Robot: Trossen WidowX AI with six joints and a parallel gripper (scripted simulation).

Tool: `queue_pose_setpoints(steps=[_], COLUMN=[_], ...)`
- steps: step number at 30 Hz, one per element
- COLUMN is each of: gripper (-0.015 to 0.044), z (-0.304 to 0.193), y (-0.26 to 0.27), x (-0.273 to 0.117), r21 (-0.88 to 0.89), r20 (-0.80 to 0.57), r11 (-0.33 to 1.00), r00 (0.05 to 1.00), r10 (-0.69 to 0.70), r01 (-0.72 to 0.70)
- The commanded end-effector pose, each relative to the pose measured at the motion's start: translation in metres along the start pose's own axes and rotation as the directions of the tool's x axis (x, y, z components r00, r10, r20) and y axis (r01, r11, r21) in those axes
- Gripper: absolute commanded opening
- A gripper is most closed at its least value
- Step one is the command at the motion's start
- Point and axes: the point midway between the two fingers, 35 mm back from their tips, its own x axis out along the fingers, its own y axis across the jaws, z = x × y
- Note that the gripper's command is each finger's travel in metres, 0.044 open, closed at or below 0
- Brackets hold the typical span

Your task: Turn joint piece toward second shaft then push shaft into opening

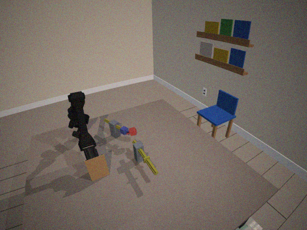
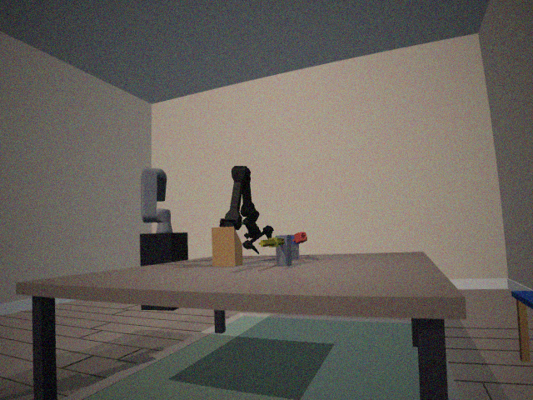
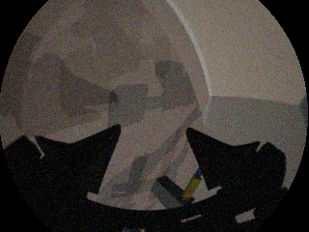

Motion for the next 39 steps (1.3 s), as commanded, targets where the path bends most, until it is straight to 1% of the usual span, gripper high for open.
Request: queue_pose_setpoints(steps=[1,10,19,30,39], gripper=[0.044,0.044,0.044,0.044,0.044], z=[0.006,0.013,0.018,0.022,0.024], y=[-0.009,-0.025,-0.04,-0.058,-0.071], x=[-0.002,-0.009,-0.021,-0.042,-0.064], r21=[0.119,0.371,0.603,0.832,0.95], r20=[-0.006,-0.033,-0.061,-0.096,-0.123], r11=[0.993,0.926,0.793,0.553,0.313], r00=[1.0,0.995,0.986,0.967,0.945], r10=[0.026,0.091,0.156,0.236,0.301], r01=[-0.026,-0.072,-0.088,-0.052,0.024])
